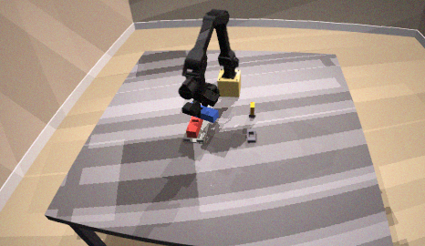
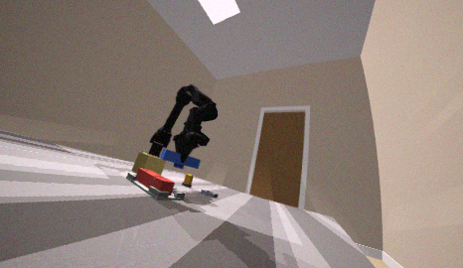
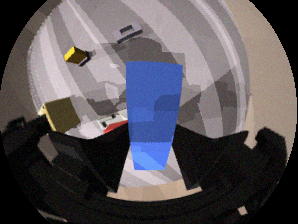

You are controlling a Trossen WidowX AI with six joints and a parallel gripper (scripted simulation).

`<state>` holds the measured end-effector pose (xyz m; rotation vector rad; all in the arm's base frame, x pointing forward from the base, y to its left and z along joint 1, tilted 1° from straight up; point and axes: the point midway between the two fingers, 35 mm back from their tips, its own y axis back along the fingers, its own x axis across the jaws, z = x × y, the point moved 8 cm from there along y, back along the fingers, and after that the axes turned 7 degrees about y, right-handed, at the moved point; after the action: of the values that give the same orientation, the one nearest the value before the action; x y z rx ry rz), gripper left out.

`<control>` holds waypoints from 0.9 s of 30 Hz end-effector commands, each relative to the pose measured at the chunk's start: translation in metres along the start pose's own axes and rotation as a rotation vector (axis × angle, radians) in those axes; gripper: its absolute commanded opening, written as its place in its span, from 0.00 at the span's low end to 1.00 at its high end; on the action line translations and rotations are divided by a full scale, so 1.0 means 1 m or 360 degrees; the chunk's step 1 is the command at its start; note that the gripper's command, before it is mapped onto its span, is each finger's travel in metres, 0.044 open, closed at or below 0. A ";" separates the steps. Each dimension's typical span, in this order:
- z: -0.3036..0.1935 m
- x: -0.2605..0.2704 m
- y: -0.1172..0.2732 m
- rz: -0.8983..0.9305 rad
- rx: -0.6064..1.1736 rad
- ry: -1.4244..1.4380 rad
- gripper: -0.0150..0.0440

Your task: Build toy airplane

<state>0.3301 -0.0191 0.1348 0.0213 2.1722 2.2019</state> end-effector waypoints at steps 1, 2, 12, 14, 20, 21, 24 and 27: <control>-0.011 0.002 0.000 -0.0015 -0.0003 0.0102 0.25; -0.014 0.003 0.000 -0.0015 -0.0002 0.0129 0.25; -0.044 0.010 -0.006 -0.0014 0.0003 0.0404 0.25; -0.050 0.012 -0.007 -0.0013 0.0003 0.0456 0.25; -0.051 0.012 -0.008 -0.0013 0.0004 0.0474 0.43; -0.051 0.012 -0.008 -0.0013 0.0004 0.0474 0.48; -0.051 0.012 -0.008 -0.0013 0.0004 0.0474 0.59; -0.051 0.012 -0.008 -0.0013 0.0004 0.0474 0.59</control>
<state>0.3155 -0.0696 0.1244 -0.3181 2.3107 2.3312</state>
